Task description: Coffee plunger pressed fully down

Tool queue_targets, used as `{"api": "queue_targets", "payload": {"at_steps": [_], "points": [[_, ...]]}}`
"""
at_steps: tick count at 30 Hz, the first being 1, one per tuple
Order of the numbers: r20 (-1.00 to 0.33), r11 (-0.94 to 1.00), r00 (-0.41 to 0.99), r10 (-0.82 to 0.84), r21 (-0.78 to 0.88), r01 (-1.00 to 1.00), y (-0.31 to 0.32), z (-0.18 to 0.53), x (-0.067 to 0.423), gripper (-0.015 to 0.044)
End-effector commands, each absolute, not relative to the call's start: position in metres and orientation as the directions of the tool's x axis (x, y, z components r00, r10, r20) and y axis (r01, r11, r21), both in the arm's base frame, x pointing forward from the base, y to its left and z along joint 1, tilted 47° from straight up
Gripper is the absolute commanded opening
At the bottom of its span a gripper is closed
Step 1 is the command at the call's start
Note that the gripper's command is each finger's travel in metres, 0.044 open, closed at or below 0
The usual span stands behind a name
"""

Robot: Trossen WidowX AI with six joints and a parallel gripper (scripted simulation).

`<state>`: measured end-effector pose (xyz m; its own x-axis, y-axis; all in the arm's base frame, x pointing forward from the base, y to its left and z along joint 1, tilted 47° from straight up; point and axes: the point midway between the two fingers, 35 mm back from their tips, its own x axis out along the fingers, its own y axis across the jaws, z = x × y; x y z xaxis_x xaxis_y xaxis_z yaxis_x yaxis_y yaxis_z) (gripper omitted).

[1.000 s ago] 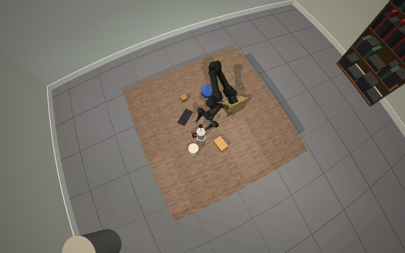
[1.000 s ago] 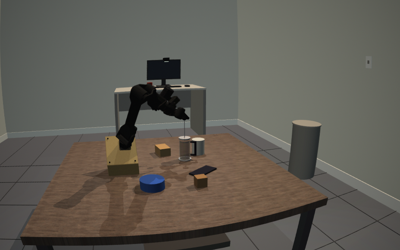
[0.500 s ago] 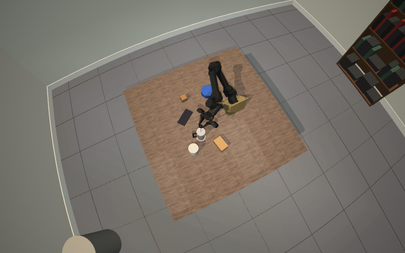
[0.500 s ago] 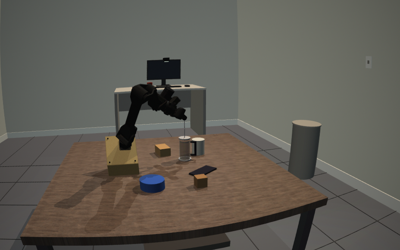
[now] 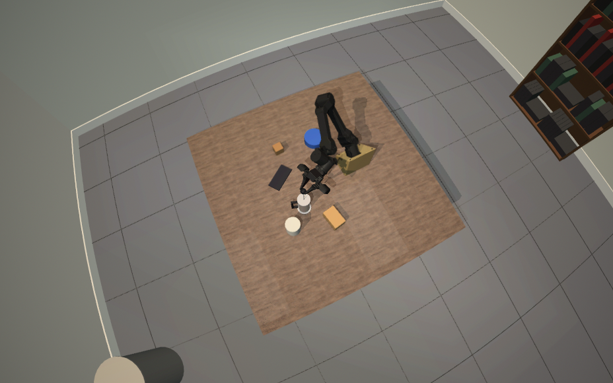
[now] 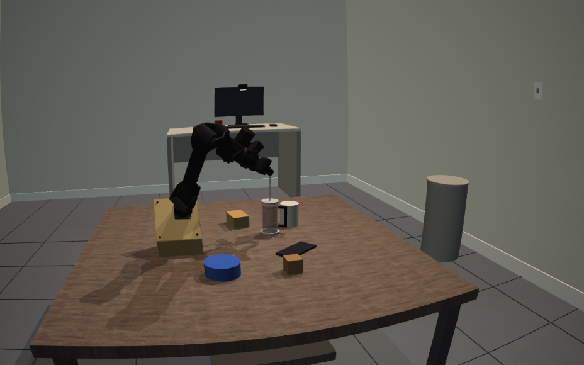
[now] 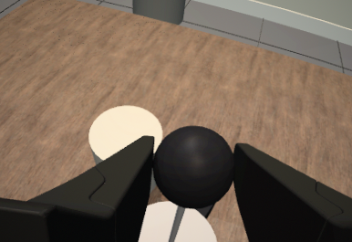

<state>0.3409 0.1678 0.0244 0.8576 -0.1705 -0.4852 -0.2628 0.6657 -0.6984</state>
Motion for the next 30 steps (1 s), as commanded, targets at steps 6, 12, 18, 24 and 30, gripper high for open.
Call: {"api": "queue_targets", "payload": {"at_steps": [6,12,18,24,30], "points": [[-0.496,0.660,0.850,-0.178,-0.701,-0.271,0.156,0.009,0.343,0.0117],[-0.497,0.660,0.849,-0.178,-0.700,-0.271,0.149,0.001,0.345,0.0117],[-0.497,0.660,0.849,-0.178,-0.700,-0.272,0.143,-0.006,0.347,0.0117],[-0.497,0.660,0.849,-0.178,-0.700,-0.272,0.136,-0.013,0.349,0.0117],[-0.497,0.660,0.849,-0.178,-0.701,-0.272,0.129,-0.020,0.351,0.0117]]}}
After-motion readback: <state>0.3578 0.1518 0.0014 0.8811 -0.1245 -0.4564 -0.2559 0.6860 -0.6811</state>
